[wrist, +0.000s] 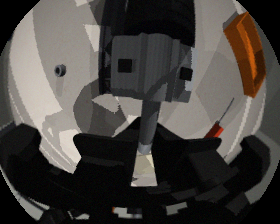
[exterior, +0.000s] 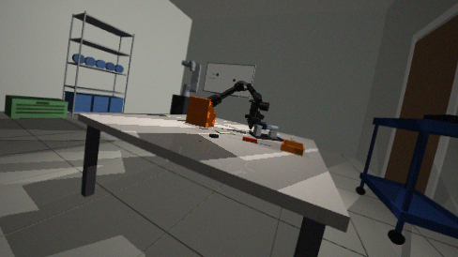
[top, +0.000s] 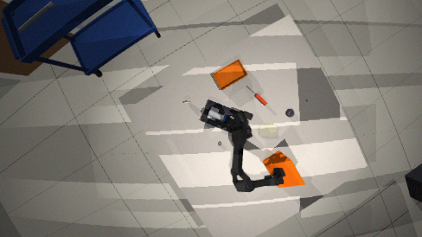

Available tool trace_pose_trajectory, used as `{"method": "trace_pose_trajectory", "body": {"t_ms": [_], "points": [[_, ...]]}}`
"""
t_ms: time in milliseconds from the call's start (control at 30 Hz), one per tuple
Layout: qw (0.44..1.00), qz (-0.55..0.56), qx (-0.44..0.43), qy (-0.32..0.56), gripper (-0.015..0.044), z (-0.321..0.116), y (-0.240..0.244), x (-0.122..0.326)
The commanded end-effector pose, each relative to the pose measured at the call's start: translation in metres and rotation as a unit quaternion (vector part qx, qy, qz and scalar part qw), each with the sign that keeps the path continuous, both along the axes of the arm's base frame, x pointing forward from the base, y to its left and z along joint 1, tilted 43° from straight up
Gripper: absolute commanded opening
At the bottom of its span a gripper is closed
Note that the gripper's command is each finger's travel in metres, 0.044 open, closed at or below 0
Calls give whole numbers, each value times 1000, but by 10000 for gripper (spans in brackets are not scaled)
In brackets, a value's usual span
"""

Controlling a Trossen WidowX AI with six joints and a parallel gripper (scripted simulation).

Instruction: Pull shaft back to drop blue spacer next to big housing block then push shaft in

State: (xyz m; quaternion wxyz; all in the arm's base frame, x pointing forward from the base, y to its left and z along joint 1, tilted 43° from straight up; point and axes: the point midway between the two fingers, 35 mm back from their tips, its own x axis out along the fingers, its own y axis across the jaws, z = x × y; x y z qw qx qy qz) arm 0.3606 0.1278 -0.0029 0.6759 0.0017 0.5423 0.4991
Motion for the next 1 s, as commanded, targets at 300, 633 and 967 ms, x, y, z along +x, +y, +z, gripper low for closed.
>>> {"method": "trace_pose_trajectory", "body": {"t_ms": [300, 633, 967], "points": [[1000, 0, -1, -1, 0, -1, -2, -1], [1000, 0, -1, -1, 0, -1, -2, -2], [1000, 0, -1, -1, 0, -2, -3, -2]]}}
